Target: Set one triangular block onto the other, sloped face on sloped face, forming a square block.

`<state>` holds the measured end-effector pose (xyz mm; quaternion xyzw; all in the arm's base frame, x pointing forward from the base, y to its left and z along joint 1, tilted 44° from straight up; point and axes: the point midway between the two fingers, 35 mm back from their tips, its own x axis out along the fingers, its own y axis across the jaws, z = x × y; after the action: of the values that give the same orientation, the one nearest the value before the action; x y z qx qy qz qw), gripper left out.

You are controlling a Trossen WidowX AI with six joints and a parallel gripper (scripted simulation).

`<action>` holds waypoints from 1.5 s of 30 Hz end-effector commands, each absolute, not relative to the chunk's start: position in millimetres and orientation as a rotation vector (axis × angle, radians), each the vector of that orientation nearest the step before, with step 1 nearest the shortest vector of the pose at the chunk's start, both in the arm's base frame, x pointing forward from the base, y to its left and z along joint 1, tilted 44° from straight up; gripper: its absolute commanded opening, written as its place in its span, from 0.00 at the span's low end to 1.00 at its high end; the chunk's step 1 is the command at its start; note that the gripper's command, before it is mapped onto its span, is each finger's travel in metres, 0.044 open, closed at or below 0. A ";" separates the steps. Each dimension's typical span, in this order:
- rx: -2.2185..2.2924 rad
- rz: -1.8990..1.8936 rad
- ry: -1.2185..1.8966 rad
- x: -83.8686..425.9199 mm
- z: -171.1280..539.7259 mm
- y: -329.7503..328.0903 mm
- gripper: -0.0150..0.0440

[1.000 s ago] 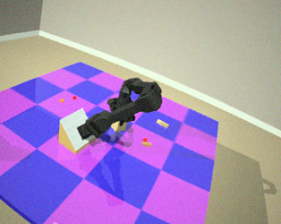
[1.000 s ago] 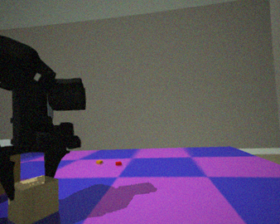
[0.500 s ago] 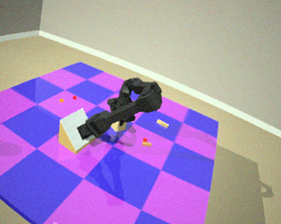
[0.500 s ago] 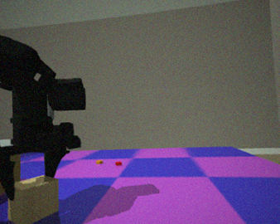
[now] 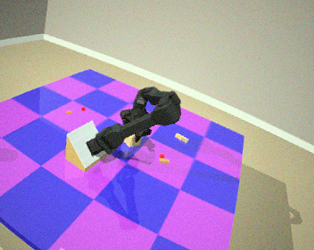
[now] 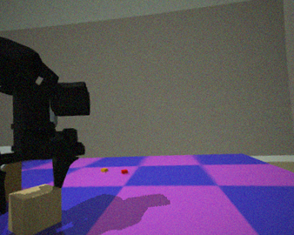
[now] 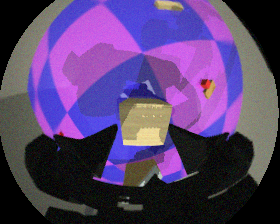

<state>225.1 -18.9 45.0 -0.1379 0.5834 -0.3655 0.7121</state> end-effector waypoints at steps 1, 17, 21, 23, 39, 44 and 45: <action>-0.306 -0.810 1.294 225.1 45.0 -18.9 1.00; -0.305 -0.808 1.297 219.3 124.8 56.5 1.00; -0.305 -0.808 1.297 219.3 124.8 56.5 1.00; -0.315 -0.801 1.296 220.6 119.0 52.3 1.00; -0.315 -0.801 1.296 220.6 119.0 52.3 1.00; -0.315 -0.801 1.296 220.6 119.0 52.3 1.00; -0.315 -0.801 1.296 220.6 119.0 52.3 1.00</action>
<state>220.9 52.6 119.7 -0.1397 0.5840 -0.3627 0.7127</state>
